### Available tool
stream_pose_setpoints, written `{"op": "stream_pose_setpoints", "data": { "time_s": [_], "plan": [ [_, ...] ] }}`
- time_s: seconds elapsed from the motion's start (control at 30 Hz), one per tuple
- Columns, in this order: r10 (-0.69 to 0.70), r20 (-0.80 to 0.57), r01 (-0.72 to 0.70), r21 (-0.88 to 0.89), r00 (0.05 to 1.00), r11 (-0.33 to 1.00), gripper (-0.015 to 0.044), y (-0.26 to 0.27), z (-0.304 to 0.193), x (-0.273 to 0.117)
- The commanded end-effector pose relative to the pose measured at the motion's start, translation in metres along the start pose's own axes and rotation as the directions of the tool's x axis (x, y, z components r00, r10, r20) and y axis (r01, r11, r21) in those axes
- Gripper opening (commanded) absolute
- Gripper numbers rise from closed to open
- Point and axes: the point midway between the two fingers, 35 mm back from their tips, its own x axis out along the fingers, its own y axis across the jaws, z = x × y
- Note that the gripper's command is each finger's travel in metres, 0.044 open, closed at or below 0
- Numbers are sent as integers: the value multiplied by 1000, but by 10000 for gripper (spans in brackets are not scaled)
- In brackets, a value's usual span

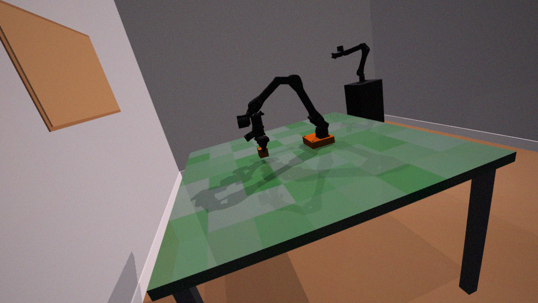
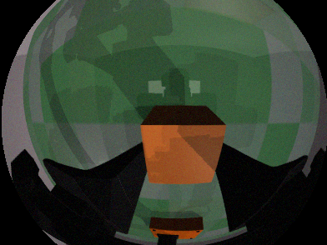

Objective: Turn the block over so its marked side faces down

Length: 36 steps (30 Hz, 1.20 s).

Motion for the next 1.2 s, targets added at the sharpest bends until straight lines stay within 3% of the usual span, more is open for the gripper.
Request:
{"op": "stream_pose_setpoints", "data": {
  "time_s": [0.0,0.87,1.17],
  "plan": [
    [0,65,0,3,998,1000,0,0,2,-1],
    [-1,445,0,2,896,1000,0,0,-4,2],
    [-1,467,0,1,884,1000,0,0,-5,2]
  ]
}}
